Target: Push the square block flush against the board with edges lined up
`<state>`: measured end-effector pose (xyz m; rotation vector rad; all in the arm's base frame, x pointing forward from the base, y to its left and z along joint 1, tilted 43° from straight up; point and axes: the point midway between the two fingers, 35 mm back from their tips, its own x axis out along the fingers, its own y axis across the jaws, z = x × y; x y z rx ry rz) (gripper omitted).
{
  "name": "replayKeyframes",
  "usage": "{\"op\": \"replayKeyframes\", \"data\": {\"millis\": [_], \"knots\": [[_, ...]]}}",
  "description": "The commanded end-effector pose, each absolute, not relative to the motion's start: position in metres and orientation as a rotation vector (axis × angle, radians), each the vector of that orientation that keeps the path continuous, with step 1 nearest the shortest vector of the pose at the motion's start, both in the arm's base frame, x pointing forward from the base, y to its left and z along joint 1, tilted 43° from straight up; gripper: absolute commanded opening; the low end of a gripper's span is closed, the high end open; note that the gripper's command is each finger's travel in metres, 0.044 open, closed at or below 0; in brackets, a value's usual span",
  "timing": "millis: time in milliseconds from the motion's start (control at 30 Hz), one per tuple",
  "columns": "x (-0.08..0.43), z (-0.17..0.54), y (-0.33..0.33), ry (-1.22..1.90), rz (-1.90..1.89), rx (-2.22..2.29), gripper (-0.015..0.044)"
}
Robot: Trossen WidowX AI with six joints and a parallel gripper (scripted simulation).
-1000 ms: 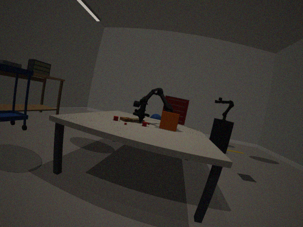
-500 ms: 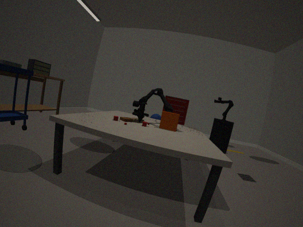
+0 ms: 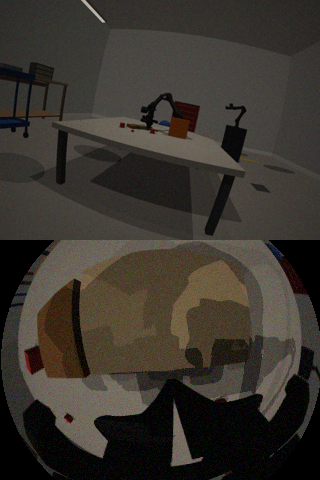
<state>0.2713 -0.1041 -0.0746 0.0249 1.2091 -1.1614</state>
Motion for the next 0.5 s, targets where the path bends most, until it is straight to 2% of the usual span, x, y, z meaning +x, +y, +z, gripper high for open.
{"op": "replayKeyframes", "data": {"millis": [0, 467], "knots": [[0.265, -0.079, -0.099, 1.211, -1.161, 0.027, 0.0000], [0.247, -0.088, -0.087, 1.211, -1.161, 0.026, 0.0000]]}}
